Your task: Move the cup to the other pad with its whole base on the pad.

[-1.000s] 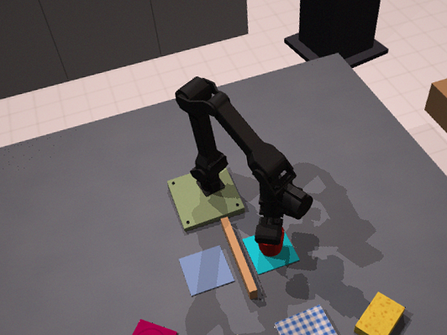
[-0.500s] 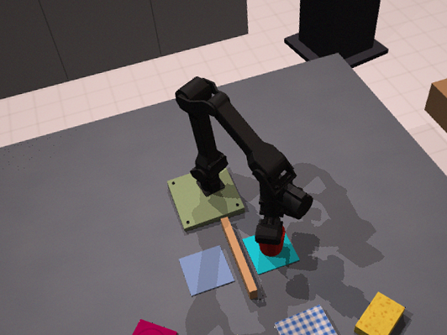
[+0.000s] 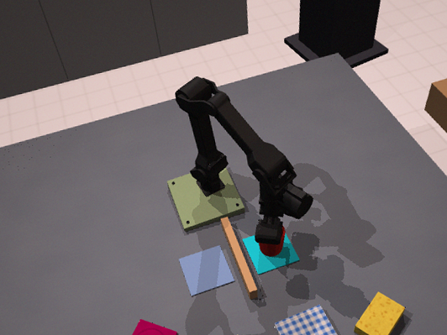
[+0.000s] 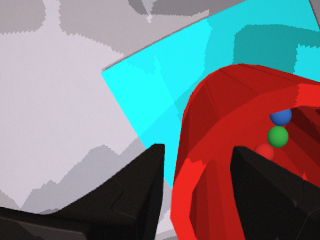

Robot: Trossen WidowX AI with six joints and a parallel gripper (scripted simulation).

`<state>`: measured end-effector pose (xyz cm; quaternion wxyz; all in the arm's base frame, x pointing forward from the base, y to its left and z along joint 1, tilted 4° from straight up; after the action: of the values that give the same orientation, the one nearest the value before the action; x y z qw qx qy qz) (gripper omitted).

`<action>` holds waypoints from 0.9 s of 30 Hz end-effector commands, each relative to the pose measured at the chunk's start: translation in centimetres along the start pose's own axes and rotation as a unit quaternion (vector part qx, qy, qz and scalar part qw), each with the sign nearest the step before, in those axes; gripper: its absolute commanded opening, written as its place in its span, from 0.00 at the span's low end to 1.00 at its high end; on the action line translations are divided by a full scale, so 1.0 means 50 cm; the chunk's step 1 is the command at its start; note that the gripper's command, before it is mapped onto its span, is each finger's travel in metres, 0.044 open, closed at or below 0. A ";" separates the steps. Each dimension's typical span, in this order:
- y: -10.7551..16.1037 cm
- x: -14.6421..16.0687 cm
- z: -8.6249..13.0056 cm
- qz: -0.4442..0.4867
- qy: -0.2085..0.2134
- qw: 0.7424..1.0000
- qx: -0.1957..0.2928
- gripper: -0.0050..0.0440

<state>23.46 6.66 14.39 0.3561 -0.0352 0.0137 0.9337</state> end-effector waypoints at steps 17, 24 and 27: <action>0.002 0.002 0.083 -0.002 0.000 1.000 0.000 0.36; 0.010 0.009 0.098 -0.003 0.000 1.000 0.001 0.36; 0.011 0.010 0.098 -0.003 0.000 1.000 0.001 0.36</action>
<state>22.53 6.84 18.84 0.3563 -0.0302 0.0173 0.9337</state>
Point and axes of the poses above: the point midway between the two fingers, 35 mm back from their tips, its own z axis back along the fingers, its own x axis across the jaws, y = z × x, the point moved 8 cm from there along z, back along the fingers, and after that the axes turned 3 degrees about -z, right-handed, at the moved point
